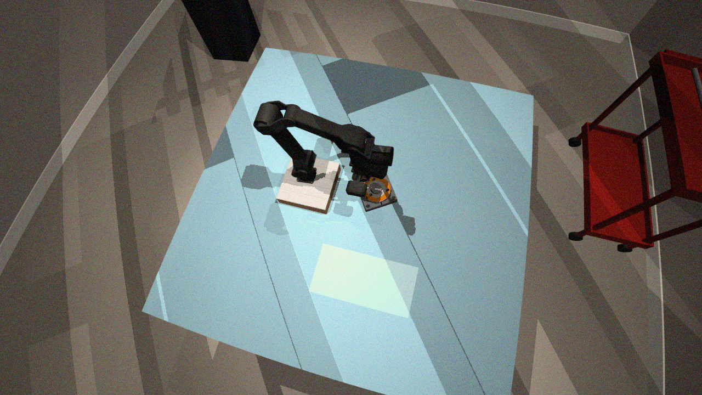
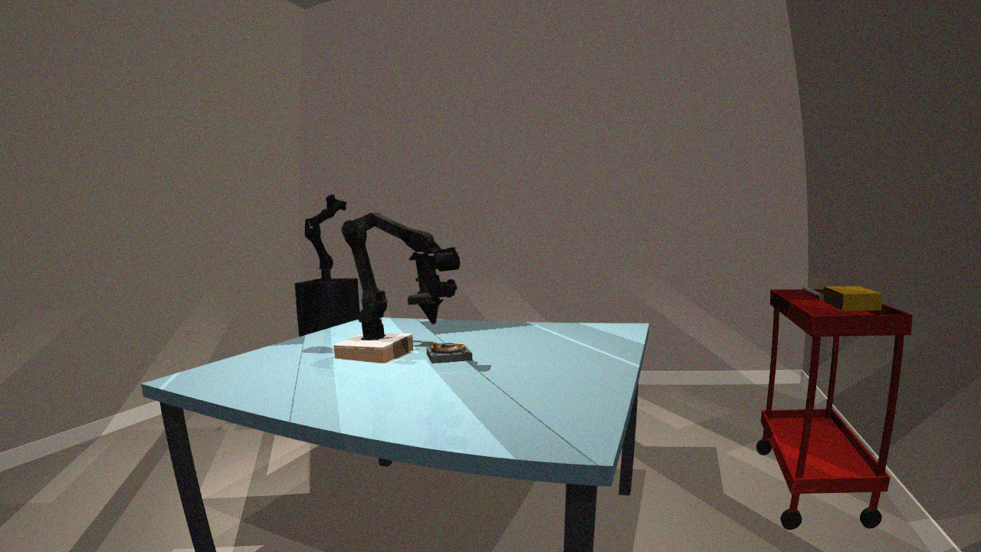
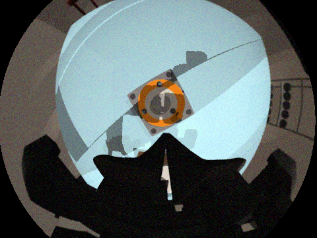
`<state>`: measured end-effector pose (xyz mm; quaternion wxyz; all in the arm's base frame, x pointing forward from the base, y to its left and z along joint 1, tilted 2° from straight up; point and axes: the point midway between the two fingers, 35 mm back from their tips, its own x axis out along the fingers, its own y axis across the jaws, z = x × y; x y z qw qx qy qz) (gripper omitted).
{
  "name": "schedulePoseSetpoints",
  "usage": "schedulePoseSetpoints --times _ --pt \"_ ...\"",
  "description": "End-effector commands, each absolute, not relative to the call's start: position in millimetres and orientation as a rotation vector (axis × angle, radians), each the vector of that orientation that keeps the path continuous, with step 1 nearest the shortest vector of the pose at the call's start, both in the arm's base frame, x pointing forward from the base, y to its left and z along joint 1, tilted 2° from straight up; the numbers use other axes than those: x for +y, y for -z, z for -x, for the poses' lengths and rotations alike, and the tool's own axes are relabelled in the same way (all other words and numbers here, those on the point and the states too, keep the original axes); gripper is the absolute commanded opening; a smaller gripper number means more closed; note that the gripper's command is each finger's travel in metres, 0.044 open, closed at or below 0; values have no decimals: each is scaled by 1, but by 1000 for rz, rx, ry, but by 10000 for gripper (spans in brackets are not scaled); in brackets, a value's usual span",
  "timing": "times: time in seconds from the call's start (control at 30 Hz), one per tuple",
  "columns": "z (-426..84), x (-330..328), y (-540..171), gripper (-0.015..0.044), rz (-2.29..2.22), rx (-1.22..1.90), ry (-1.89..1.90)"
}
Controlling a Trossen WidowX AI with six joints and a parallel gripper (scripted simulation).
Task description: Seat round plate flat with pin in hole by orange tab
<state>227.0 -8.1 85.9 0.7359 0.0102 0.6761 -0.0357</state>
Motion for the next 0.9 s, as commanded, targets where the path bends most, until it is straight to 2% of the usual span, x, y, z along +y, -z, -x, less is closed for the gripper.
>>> schedulePoseSetpoints --times 0.0,0.5,0.87 --pt "-228 -30 -74 0 -32 1580 73" --pt "-229 -36 -25 0 -33 1586 72" --pt "-237 -43 -25 0 -32 1585 73"
